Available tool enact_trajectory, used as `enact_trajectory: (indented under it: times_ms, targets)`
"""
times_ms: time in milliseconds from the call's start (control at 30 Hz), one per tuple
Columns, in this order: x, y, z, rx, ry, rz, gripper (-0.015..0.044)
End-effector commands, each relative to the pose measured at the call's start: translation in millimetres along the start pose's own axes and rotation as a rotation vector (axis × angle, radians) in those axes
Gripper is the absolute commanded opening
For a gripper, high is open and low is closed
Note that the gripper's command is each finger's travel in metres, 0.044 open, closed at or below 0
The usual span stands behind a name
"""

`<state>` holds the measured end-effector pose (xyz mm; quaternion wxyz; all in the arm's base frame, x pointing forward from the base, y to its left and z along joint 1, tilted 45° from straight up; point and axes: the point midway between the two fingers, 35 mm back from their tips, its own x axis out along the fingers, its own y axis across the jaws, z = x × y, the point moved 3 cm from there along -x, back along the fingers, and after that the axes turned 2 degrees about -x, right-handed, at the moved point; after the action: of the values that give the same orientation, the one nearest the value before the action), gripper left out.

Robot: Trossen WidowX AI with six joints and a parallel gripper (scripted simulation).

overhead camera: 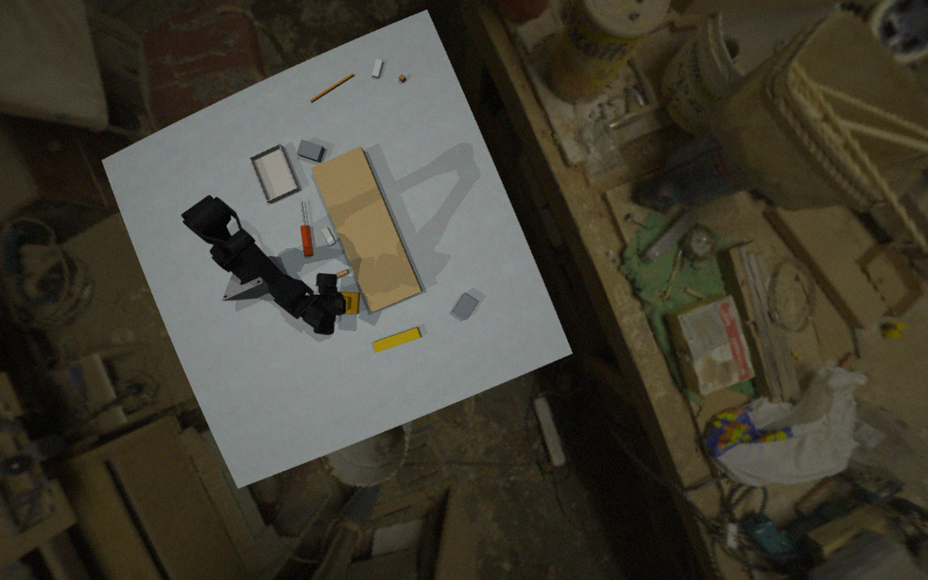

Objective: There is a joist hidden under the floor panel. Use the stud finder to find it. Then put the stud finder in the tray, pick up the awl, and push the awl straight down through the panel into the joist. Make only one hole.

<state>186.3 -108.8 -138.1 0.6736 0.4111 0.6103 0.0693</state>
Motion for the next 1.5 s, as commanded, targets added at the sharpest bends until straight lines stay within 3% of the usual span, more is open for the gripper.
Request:
enact_trajectory:
  times_ms: [0,67,433,1467]
  targets:
    - [-12,-2,8,-0.006,-0.01,-0.006,0.0037]
    - [-24,-3,13,-0.006,-0.01,-0.007,0.0]
    - [-96,-2,28,-0.006,-0.009,-0.008,0.0]
    - [-88,26,137,-0.301,-0.017,0.068,0.0]
